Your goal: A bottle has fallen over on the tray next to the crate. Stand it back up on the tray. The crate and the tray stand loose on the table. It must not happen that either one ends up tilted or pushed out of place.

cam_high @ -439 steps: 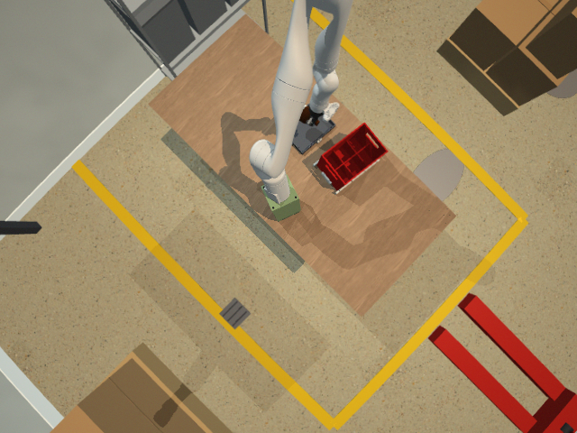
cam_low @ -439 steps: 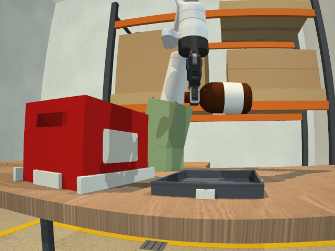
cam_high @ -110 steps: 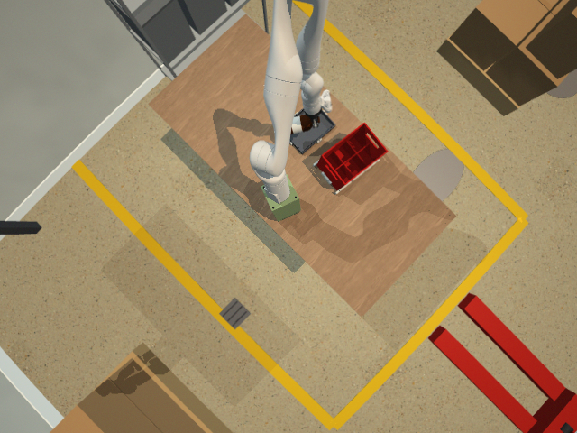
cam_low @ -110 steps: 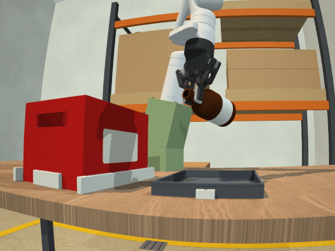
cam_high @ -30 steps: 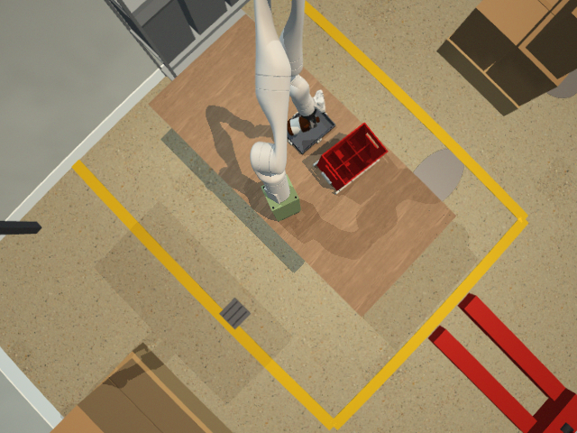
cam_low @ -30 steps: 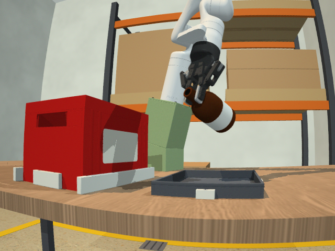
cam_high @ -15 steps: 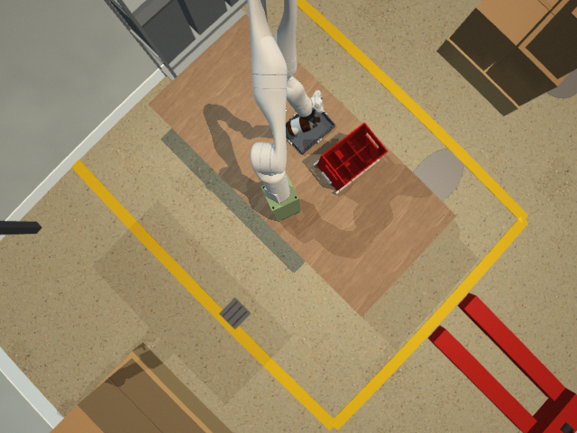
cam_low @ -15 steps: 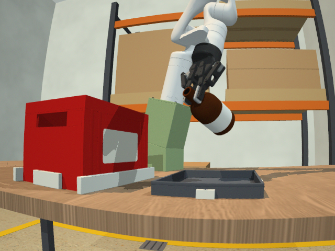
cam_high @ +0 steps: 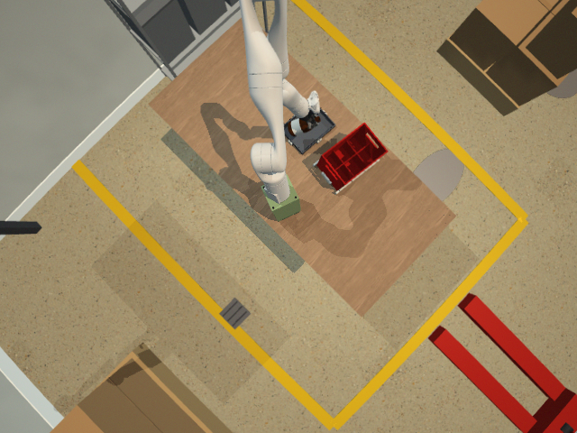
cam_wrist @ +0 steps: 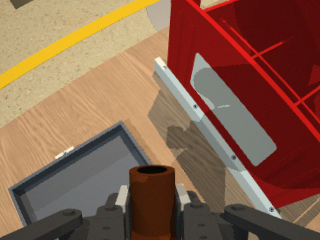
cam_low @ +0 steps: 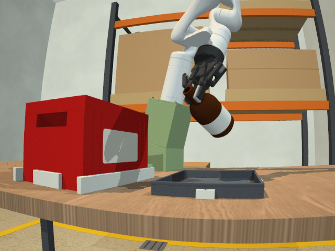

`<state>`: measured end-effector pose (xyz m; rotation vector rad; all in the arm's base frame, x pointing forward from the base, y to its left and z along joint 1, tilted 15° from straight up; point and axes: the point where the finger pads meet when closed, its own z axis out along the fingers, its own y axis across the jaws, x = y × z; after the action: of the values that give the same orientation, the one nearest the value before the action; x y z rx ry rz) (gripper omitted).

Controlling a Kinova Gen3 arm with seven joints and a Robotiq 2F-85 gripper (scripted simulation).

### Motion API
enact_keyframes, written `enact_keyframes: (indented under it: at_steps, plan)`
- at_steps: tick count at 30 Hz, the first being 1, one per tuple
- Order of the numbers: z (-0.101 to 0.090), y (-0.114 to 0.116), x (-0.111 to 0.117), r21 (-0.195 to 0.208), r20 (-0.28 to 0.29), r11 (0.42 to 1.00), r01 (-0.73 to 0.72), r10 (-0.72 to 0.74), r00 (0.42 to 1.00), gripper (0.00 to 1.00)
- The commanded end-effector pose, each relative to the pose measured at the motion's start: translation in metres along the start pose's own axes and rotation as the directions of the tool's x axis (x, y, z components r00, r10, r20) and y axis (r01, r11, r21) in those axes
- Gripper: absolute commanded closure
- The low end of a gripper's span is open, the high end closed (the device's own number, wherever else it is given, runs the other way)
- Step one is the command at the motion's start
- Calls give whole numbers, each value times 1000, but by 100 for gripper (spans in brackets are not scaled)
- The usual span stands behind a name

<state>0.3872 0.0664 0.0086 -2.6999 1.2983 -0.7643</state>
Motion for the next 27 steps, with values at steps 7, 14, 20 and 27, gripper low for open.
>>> enact_keyframes:
  at_steps: [7, 14, 20, 27]
  plan:
    - [-1, -1, -3, 2, -10, 1000, 12, -12, 1000, 100]
    - [-1, -1, -3, 2, -10, 1000, 12, -12, 1000, 100]
    - [-1, -1, -3, 2, -10, 1000, 12, -12, 1000, 100]
    - [-1, -1, -3, 2, -10, 1000, 12, -12, 1000, 100]
